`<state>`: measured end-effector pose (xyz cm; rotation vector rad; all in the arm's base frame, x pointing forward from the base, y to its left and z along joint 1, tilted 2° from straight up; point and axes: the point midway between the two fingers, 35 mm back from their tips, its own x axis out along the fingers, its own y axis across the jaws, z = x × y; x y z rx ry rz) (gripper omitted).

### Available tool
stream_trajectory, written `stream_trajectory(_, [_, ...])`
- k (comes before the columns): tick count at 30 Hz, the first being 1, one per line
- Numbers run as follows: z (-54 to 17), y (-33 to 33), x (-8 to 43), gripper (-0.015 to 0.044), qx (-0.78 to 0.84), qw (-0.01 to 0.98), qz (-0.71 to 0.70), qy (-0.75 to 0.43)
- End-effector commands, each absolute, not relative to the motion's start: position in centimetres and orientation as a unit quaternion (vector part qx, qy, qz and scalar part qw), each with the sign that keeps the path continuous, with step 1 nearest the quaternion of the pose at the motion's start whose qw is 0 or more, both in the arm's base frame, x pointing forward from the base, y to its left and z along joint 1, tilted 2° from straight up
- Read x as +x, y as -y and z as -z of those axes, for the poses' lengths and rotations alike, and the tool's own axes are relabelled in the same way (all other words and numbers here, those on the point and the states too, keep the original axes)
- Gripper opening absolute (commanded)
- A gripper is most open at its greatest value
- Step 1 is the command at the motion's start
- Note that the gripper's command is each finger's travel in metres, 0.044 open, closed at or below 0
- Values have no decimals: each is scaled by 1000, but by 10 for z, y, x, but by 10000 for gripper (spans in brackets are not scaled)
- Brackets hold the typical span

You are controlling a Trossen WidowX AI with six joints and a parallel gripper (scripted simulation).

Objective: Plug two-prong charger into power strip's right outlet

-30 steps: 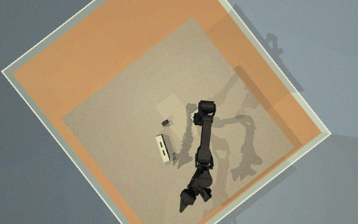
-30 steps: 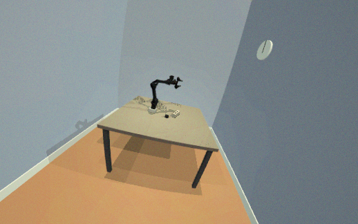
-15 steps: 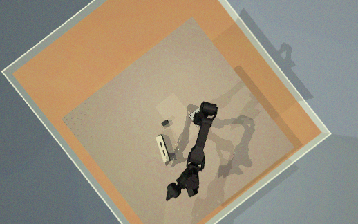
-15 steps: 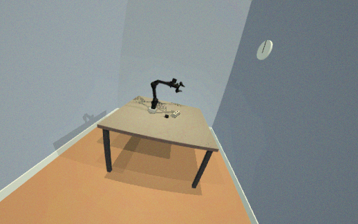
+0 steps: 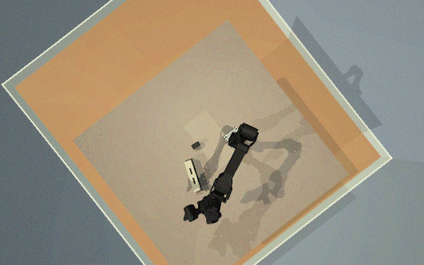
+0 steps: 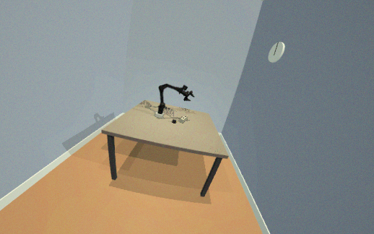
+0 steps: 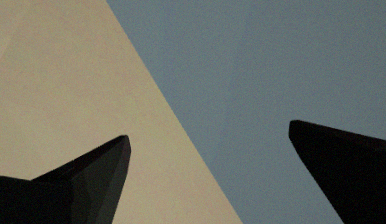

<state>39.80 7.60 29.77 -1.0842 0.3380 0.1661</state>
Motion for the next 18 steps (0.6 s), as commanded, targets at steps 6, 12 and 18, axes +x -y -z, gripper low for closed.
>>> stream_trajectory(6, [-259,-39,399,440,-473,844,-69,-243])
stream_trajectory(12, [-235,-12,397,440,-444,843,-61,-298])
stream_trajectory(18, [-212,15,390,440,-409,840,-51,-353])
